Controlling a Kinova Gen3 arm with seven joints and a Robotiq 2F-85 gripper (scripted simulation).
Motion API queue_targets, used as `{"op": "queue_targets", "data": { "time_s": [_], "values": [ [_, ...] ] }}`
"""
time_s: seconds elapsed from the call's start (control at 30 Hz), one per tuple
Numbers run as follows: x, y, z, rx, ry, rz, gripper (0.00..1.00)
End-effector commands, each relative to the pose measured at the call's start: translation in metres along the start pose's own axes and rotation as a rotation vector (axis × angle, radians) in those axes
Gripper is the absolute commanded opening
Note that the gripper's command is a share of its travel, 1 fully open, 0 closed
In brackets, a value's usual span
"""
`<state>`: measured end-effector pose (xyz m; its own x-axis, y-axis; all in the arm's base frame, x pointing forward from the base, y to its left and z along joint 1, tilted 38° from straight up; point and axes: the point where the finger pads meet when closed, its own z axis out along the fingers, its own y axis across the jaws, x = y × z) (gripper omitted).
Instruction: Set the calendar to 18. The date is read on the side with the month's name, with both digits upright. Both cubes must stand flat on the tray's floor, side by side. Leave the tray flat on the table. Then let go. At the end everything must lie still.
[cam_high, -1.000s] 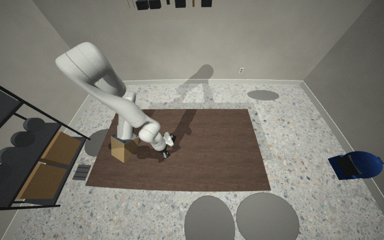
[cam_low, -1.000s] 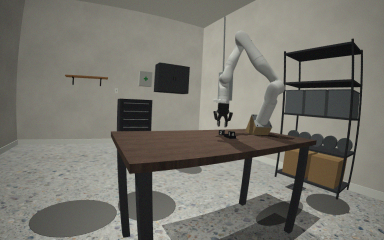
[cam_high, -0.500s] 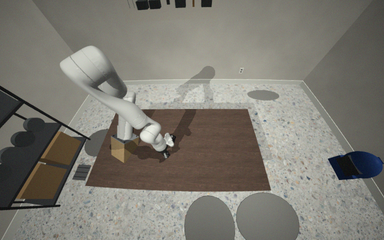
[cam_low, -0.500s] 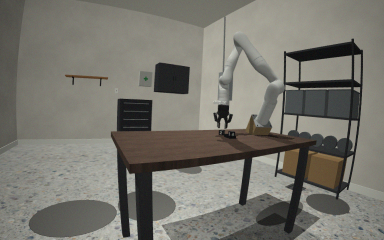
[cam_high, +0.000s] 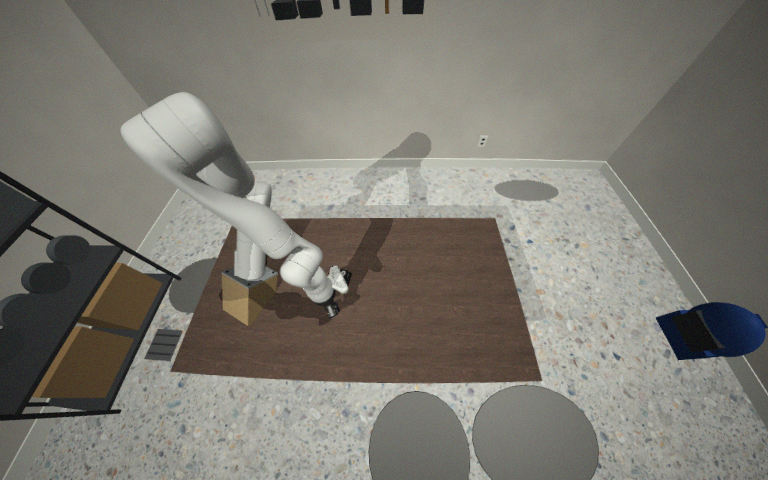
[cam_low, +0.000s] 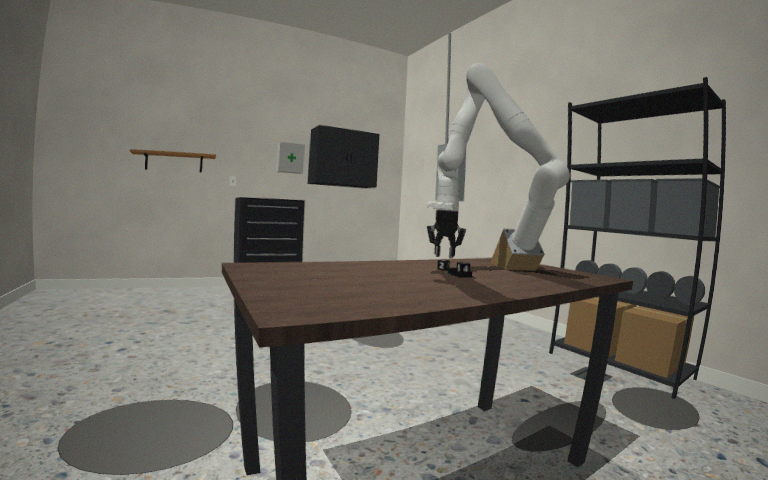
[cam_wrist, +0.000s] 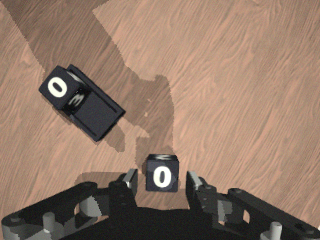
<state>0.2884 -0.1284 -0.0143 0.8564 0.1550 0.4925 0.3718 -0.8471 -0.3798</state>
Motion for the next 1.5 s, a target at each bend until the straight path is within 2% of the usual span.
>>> {"op": "queue_targets", "data": {
  "time_s": [0.0, 0.93, 1.23, 1.47],
  "values": [
    [0.000, 0.000, 0.000, -0.001, 0.000, 0.000, 0.48],
    [0.000, 0.000, -0.002, -0.001, 0.000, 0.000, 0.48],
    [0.000, 0.000, -0.017, -0.001, 0.000, 0.000, 0.48],
    [0.000, 0.000, -0.036, -0.001, 0.000, 0.000, 0.48]
  ]
}}
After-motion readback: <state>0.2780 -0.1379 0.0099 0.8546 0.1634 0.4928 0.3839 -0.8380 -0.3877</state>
